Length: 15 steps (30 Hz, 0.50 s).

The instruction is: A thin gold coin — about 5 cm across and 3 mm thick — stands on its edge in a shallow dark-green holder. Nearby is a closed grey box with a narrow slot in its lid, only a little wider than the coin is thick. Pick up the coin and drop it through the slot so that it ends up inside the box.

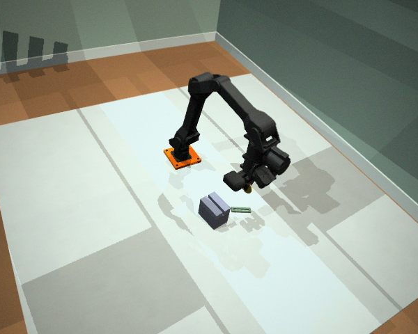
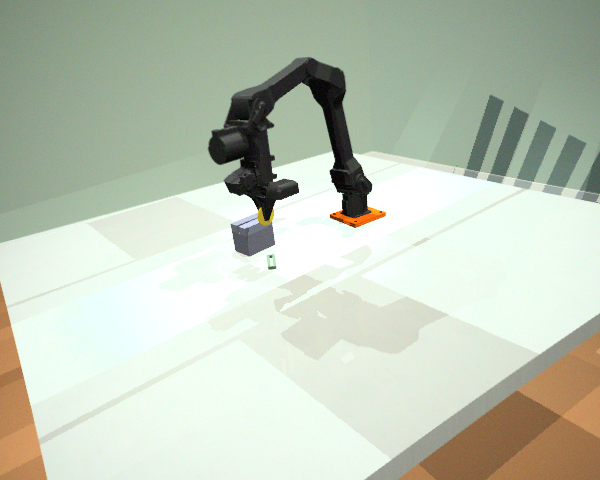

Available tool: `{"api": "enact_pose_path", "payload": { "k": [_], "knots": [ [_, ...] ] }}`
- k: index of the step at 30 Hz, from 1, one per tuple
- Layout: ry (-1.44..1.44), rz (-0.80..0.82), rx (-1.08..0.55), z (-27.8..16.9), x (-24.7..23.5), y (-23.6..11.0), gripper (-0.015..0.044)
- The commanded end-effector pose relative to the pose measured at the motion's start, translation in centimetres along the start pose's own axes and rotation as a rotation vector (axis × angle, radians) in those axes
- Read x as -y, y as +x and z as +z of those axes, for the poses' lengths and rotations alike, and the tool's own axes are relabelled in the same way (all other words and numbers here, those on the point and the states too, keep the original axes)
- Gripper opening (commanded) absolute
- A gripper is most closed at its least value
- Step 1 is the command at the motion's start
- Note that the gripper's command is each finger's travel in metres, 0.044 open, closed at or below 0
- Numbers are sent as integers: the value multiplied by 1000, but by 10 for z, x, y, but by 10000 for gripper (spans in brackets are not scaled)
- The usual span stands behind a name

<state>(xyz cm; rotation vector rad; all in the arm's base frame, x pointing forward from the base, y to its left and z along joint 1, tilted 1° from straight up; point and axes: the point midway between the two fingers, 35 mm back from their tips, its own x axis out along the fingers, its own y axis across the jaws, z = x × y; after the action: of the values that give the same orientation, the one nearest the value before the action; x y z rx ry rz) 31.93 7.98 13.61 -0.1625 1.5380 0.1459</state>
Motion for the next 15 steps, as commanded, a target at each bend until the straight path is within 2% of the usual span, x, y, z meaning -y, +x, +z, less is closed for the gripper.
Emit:
{"api": "enact_pose_path", "payload": {
  "k": [1,15],
  "knots": [
    [15,0,-7,-2,2,1,0],
    [16,-3,-7,-8,37,1,0]
  ]
}}
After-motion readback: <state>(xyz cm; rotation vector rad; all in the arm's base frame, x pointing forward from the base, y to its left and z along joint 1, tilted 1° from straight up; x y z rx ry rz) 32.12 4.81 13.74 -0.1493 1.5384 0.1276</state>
